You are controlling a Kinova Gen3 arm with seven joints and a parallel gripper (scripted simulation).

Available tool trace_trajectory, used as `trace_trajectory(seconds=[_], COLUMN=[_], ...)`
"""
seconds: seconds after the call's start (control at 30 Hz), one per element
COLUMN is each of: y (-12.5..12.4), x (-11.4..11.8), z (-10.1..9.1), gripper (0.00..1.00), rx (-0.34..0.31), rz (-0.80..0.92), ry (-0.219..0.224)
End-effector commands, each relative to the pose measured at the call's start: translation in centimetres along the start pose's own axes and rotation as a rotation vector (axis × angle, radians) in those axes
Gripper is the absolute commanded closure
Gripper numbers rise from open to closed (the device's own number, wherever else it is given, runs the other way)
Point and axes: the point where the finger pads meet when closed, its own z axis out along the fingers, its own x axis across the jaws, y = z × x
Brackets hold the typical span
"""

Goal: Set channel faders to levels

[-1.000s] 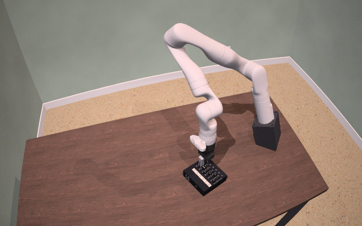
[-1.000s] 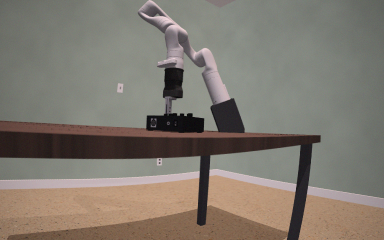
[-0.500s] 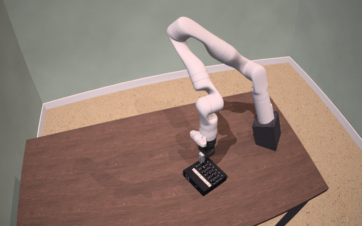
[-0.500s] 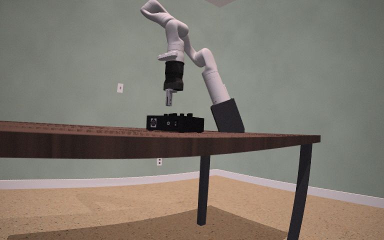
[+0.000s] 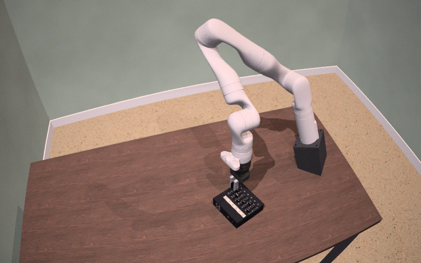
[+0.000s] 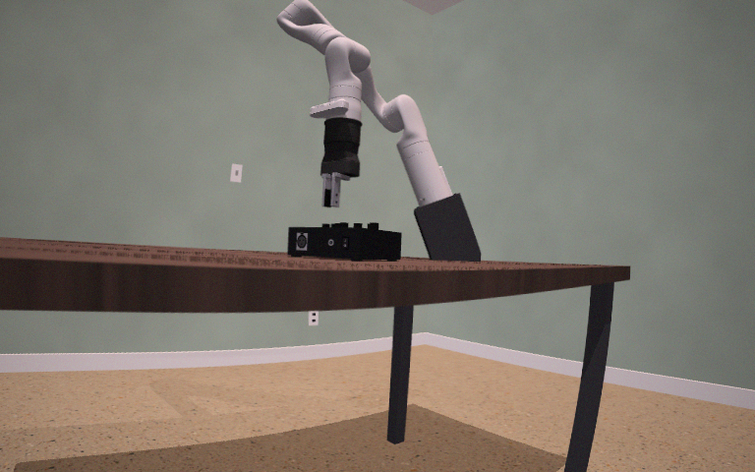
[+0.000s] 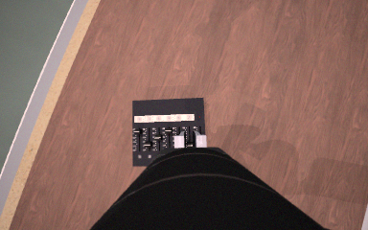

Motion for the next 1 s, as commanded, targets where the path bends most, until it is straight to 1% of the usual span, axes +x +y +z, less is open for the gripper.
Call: trace_trajectory(seconds=[0.0, 0.13, 0.27, 0.33, 0.57, 0.7, 0.8, 0.97], y=[-0.1, -0.1, -0.1, -0.1, -0.1, -0.1, -0.1, -0.1], x=[0.1, 0.1, 0.1, 0.1, 0.1, 0.1, 0.1, 0.1], z=[-0.3, -1.1, -2.6, -2.6, -6.0, -7.5, -8.1, -8.2], gripper=[0.00, 0.00, 0.00, 0.00, 0.00, 0.00, 0.00, 0.00], rx=[0.002, 0.002, 0.002, 0.002, 0.002, 0.002, 0.002, 0.002], rz=[-0.005, -0.005, -0.005, -0.005, -0.005, -0.005, -0.005, -0.005], ry=[0.004, 0.004, 0.004, 0.004, 0.004, 0.004, 0.004, 0.004])
